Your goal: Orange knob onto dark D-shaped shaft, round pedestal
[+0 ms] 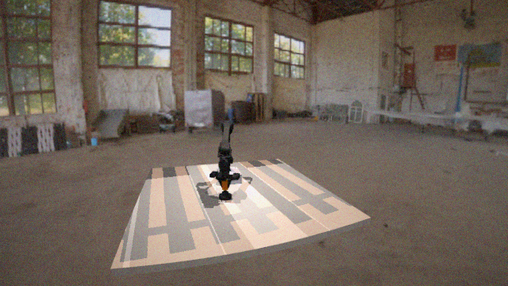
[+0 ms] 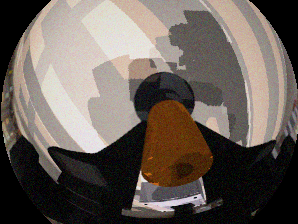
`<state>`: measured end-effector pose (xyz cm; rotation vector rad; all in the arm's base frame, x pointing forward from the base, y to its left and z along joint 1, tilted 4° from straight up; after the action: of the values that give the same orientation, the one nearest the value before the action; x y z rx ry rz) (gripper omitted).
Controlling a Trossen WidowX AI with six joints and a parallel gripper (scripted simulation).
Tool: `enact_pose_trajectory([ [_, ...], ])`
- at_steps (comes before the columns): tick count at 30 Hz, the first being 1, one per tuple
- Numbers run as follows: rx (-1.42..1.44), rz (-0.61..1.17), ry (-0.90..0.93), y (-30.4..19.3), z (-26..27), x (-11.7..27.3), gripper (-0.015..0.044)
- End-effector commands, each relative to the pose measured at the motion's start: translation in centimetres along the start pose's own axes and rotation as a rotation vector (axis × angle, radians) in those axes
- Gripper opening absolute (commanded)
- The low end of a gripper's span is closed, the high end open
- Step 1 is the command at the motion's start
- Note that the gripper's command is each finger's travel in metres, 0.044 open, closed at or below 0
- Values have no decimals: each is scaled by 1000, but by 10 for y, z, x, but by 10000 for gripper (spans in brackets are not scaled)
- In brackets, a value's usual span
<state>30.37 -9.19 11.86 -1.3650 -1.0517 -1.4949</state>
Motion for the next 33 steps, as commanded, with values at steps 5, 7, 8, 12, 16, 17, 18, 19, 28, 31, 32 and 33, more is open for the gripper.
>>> enact_pose_trajectory([
  [5,-43,-6,0,-1,0,1,0],
  [7,-43,-6,0,-1,0,0,0],
  [8,-43,-6,0,-1,0,-1,0],
  [12,-43,-6,0,0,0,-3,0],
  [16,-43,-6,0,-1,0,-4,0],
  [17,-43,-6,0,-1,0,-3,0],
  [18,-43,-6,0,-1,0,-3,0],
  [19,-43,-6,0,-1,0,-3,0],
  [28,-43,-6,0,-3,0,2,0],
  [31,-97,-6,1,-3,0,2,0],
  [32,-129,-6,1,-3,0,2,0],
  [33,-167,-6,1,-3,0,3,0],
])
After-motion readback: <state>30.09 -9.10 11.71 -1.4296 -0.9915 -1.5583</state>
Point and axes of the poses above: the point midway between the two fingers, 35 mm back from their tips, its own x axis back along the fingers, its own z axis across the jaws, y = z × x, the point moved 8 cm from there along x, back along the fingers, and after that the axes turned 14 degrees about x, right-handed, at the moved point
